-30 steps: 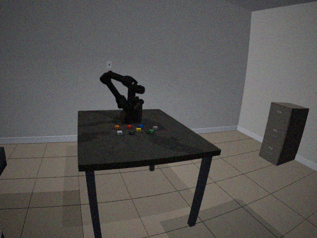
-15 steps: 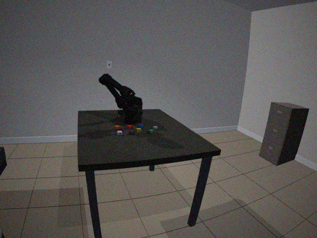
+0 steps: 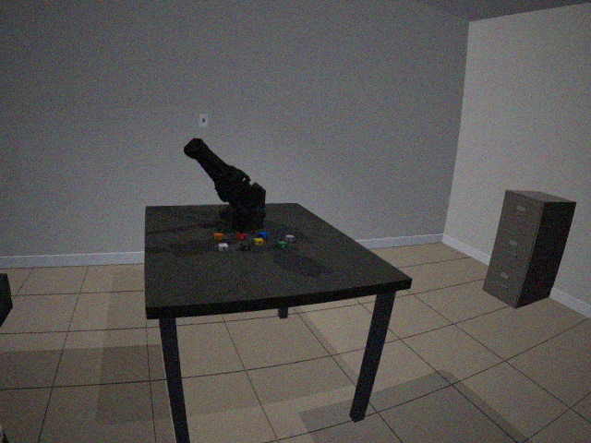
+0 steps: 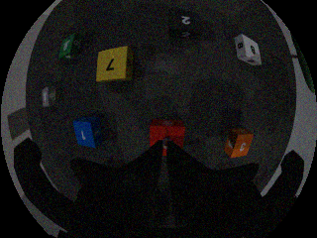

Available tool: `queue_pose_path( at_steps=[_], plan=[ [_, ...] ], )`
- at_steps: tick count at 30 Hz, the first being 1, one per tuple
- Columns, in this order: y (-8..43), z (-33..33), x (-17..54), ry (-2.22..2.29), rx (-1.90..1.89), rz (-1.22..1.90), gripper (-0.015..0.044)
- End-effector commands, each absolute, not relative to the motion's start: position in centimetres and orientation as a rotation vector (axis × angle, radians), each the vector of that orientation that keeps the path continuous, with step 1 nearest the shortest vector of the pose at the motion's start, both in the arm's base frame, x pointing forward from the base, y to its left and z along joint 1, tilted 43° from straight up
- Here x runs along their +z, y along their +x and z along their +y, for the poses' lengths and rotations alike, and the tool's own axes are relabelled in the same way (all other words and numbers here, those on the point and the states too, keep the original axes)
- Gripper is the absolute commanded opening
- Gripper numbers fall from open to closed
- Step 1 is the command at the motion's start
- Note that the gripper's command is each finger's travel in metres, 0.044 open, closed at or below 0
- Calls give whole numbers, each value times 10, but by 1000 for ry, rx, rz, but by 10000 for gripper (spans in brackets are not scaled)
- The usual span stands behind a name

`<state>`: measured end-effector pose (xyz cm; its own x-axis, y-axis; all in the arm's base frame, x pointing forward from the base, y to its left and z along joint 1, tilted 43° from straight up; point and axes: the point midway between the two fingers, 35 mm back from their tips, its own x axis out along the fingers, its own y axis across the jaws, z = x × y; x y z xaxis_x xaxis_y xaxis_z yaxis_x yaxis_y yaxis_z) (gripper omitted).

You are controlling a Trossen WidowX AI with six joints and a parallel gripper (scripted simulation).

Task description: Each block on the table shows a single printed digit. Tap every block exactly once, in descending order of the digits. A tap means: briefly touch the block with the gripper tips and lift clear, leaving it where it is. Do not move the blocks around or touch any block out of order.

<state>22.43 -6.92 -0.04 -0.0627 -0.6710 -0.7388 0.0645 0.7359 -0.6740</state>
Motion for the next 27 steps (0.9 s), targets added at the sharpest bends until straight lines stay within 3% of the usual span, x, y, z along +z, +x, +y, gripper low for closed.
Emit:
queue_pose_path(
  at_steps=[1,13,18,27],
  plan=[
    [221,-73,-5,-527,-648,1542,20],
    [224,-53,17,-526,-647,1542,20],
    [240,-26,8,-540,-620,1536,151],
    [273,100,-42,-536,-588,1536,388]
  ],
)
